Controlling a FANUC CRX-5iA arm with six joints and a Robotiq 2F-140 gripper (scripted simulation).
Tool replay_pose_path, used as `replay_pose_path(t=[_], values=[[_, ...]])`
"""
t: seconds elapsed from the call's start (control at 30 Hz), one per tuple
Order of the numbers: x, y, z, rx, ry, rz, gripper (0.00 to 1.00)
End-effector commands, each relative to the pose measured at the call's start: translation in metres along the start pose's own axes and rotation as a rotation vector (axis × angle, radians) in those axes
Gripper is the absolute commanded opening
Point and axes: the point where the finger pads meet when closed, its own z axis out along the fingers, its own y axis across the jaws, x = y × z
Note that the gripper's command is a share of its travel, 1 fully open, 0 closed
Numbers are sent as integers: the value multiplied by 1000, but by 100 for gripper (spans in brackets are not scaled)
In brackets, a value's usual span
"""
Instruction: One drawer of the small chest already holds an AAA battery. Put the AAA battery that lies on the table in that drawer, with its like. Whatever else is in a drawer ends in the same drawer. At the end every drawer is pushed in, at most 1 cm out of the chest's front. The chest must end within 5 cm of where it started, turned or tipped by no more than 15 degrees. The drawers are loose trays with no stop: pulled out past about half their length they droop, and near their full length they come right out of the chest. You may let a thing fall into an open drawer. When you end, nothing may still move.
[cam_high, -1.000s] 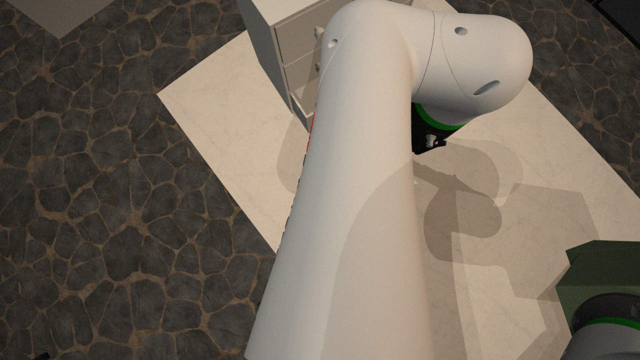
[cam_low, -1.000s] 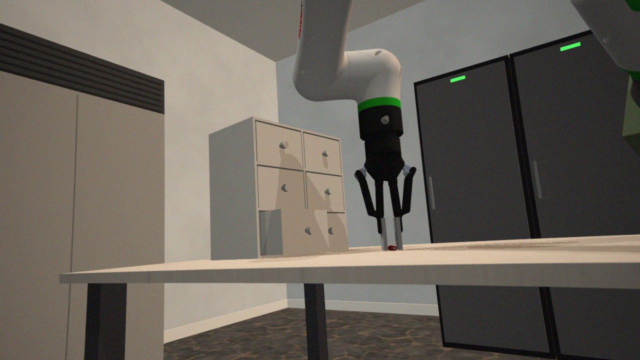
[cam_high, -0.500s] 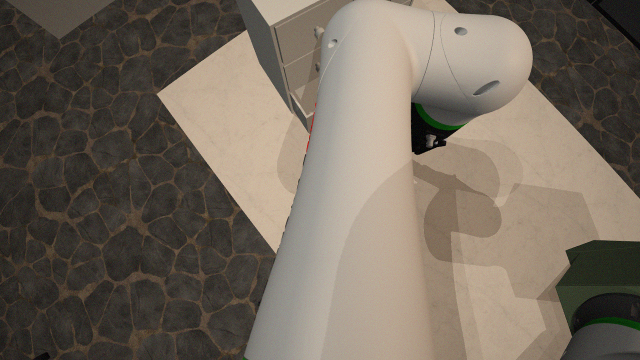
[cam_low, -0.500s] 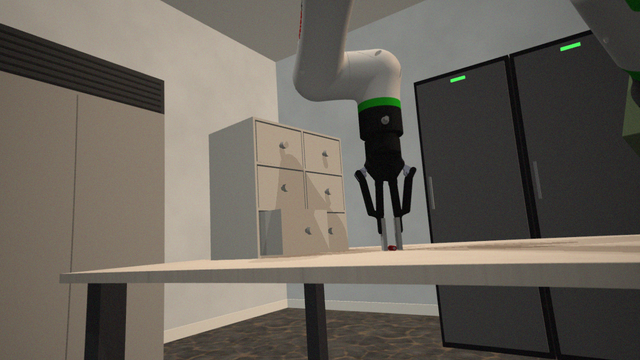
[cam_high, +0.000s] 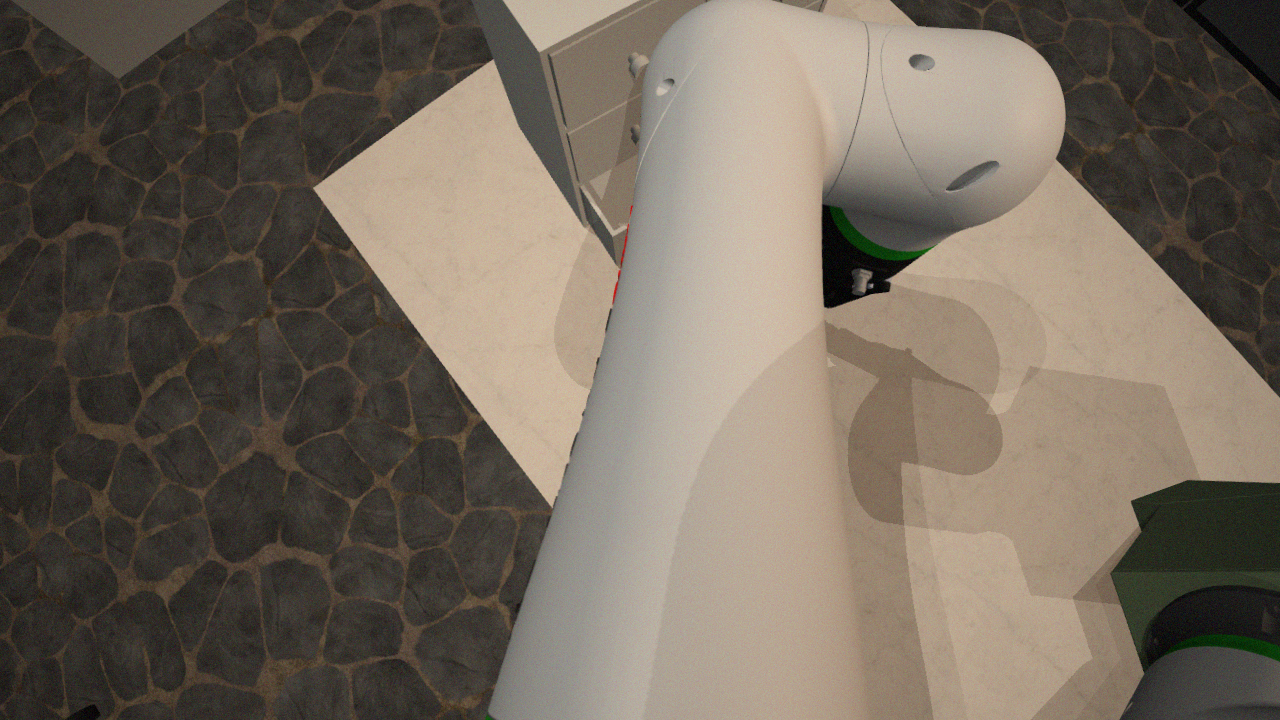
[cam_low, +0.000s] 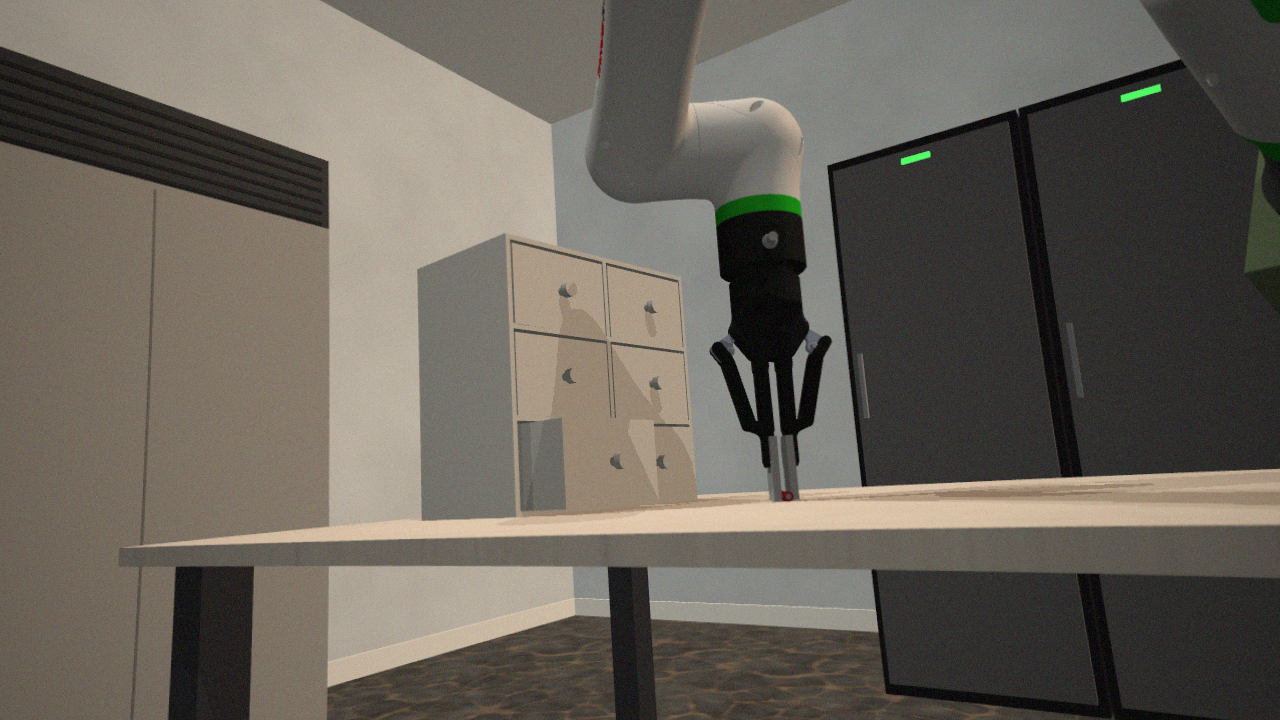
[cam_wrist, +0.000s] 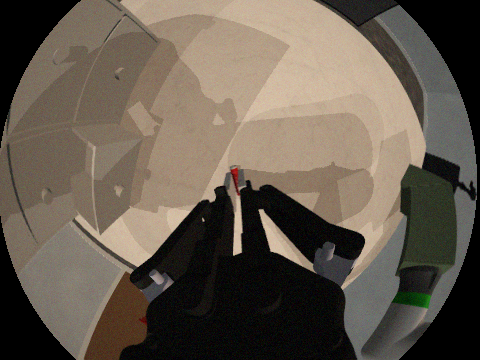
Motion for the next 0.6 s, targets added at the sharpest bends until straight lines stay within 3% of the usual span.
replay_pose_path(t=[0.0,0.37,0.5,0.57], values=[[0,0,0,0,0,0,3],[0,0,-2,0,0,0,3],[0,0,-32,0,0,0,3],[0,0,-32,0,0,0,3]])
